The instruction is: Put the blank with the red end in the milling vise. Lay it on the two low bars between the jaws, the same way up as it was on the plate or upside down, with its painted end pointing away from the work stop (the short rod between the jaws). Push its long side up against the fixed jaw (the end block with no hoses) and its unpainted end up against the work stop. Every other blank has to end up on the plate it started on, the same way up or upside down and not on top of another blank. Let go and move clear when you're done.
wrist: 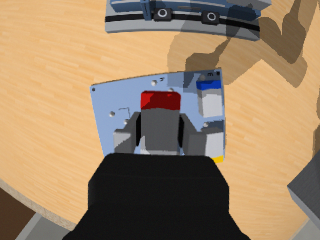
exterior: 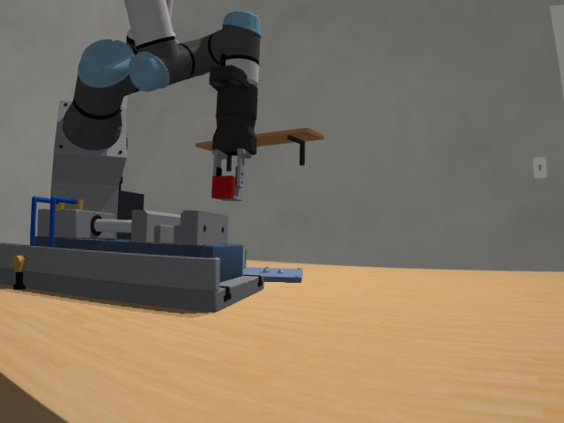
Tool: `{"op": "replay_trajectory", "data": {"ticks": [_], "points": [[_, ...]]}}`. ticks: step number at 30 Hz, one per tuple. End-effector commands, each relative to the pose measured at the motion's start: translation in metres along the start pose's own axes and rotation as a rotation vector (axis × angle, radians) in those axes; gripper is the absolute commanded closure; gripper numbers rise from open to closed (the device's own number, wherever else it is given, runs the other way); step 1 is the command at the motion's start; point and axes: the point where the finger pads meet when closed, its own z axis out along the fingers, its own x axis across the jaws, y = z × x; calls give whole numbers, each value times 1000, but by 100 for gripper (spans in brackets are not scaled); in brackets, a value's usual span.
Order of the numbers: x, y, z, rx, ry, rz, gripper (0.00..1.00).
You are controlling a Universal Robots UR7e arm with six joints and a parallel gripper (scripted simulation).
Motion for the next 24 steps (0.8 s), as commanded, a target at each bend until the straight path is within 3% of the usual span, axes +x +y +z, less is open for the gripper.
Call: {"op": "replay_trajectory", "data": {"ticks": [1,7,12,24], "points": [[0,0,0,-1,-3,-27,100],[0,0,0,-1,-3,-27,100],[-6,-50,2,-1,-3,-27,100],[-6,-50,2,-1,-3,-27,100]]}}
